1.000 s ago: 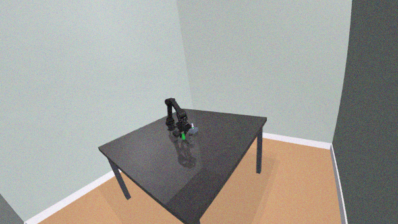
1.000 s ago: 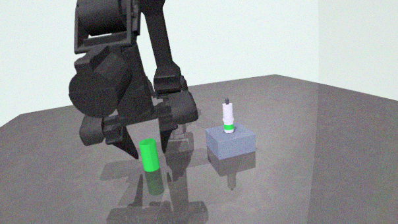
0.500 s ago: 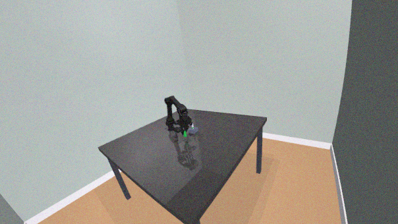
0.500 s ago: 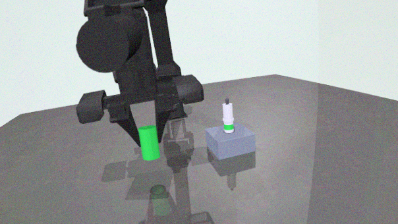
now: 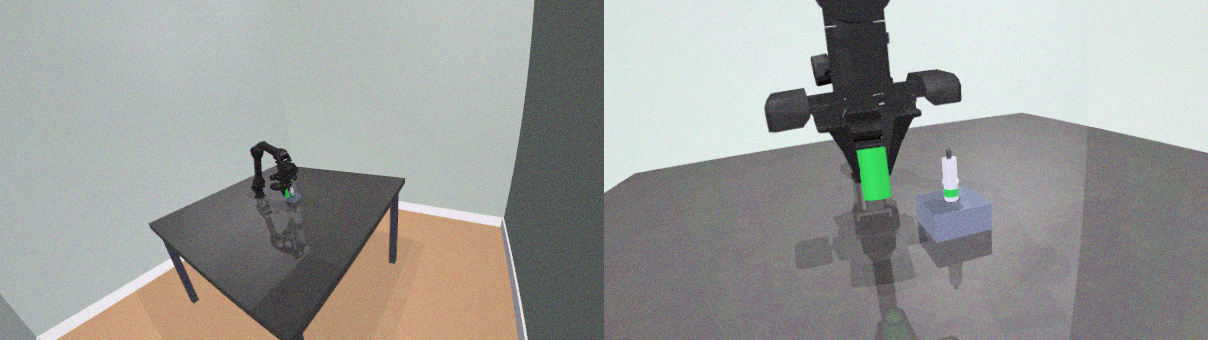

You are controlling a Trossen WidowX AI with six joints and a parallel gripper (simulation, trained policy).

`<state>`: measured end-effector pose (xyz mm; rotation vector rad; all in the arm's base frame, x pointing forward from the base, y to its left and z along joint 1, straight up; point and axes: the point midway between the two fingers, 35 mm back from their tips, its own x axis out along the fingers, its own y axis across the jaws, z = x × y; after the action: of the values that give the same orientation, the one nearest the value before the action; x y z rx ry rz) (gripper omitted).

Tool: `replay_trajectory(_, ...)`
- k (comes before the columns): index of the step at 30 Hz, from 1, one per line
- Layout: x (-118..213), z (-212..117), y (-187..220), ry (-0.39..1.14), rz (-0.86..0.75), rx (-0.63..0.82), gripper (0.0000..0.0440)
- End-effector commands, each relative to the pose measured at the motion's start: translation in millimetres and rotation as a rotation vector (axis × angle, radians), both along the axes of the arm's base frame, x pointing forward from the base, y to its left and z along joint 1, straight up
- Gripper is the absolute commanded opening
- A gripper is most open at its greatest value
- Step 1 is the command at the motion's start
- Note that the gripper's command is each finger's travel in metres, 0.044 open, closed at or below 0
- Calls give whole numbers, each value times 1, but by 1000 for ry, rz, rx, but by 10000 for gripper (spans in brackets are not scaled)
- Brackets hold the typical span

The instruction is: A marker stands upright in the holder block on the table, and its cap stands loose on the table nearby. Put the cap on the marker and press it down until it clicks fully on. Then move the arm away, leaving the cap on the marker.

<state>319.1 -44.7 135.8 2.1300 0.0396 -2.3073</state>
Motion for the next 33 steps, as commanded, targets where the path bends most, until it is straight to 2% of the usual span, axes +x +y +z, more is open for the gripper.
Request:
replay_trajectory(1, -2, 10, 14, -7, 6, 7, 60)
replay_trajectory(19, -34, 37, 83, 27, 90, 19, 25)
replay_trajectory(33, -49, 34, 100, 48, 163, 13, 0)
